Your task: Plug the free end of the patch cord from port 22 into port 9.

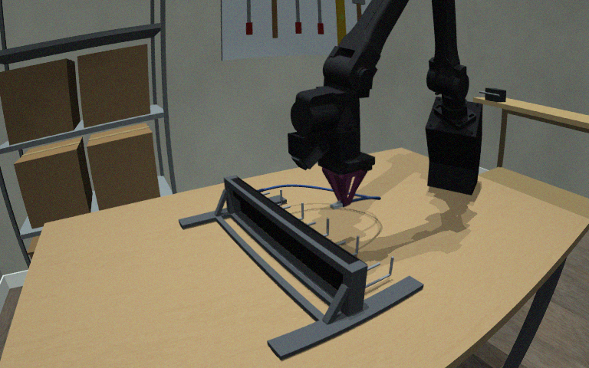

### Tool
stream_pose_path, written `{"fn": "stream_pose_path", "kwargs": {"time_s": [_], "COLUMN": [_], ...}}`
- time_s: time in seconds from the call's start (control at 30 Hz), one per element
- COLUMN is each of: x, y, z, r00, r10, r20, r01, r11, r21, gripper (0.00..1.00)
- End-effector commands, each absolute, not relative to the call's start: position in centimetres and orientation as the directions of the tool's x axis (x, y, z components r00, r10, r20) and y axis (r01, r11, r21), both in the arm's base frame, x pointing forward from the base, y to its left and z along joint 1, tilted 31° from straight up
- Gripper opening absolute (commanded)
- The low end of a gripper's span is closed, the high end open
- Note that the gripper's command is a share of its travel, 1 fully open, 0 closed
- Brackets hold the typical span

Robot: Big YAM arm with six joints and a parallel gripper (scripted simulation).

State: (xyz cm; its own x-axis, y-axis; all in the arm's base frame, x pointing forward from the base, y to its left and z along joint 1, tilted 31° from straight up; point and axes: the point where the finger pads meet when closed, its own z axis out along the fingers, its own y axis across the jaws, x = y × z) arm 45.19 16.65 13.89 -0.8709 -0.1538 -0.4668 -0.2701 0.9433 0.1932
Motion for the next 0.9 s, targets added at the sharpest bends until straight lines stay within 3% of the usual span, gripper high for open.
{"fn": "stream_pose_path", "kwargs": {"time_s": [0.0,0.87], "x": [46.77,47.11], "y": [17.04,17.29], "z": [15.72,15.90], "r00": [-0.862,-0.858], "r10": [-0.133,-0.141], "r20": [-0.489,-0.493], "r01": [-0.261,-0.270], "r11": [0.944,0.942], "r21": [0.203,0.201], "gripper": [0.00,0.00]}}
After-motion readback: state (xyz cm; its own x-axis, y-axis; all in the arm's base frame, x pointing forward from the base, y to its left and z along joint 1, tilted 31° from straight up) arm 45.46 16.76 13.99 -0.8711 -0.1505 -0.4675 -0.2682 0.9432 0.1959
